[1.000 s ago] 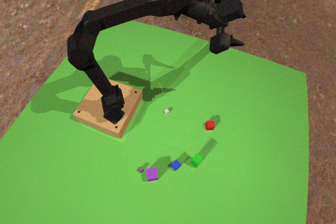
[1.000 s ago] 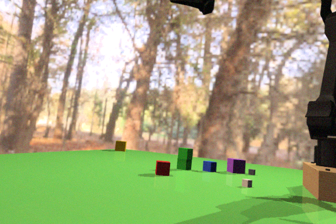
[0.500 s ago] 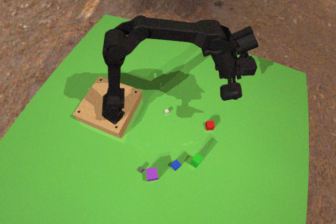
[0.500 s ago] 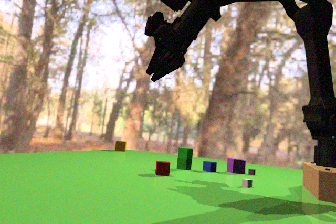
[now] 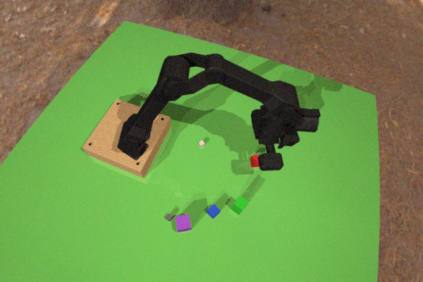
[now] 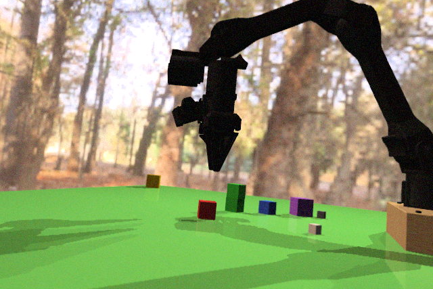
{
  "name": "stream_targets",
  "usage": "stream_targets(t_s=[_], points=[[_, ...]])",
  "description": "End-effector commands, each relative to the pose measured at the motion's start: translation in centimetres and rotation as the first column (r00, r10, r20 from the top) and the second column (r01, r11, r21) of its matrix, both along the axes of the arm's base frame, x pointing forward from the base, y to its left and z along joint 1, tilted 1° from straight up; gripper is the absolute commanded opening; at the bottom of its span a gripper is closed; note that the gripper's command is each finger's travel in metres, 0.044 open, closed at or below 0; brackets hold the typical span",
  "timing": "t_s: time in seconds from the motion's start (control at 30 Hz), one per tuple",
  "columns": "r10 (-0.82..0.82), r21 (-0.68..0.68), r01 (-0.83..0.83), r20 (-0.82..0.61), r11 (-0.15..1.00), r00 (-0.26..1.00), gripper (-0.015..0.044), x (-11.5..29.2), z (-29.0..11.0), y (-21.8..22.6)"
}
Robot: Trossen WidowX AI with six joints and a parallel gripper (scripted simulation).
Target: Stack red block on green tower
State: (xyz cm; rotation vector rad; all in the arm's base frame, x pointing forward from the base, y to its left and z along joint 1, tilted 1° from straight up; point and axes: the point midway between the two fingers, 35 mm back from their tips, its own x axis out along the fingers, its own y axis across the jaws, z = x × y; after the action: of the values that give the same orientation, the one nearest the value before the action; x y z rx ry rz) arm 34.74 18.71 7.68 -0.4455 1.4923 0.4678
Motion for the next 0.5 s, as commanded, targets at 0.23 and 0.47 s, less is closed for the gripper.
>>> stream_targets(t_s=[0.23, 0.47], points=[[0.016, 0.008, -0.016, -0.003, 1.0, 1.0, 0.044, 0.3, -3.2, 0.4], [0.016, 0.008, -0.016, -0.003, 1.0, 1.0, 0.044, 0.5, -4.4, 0.4]])
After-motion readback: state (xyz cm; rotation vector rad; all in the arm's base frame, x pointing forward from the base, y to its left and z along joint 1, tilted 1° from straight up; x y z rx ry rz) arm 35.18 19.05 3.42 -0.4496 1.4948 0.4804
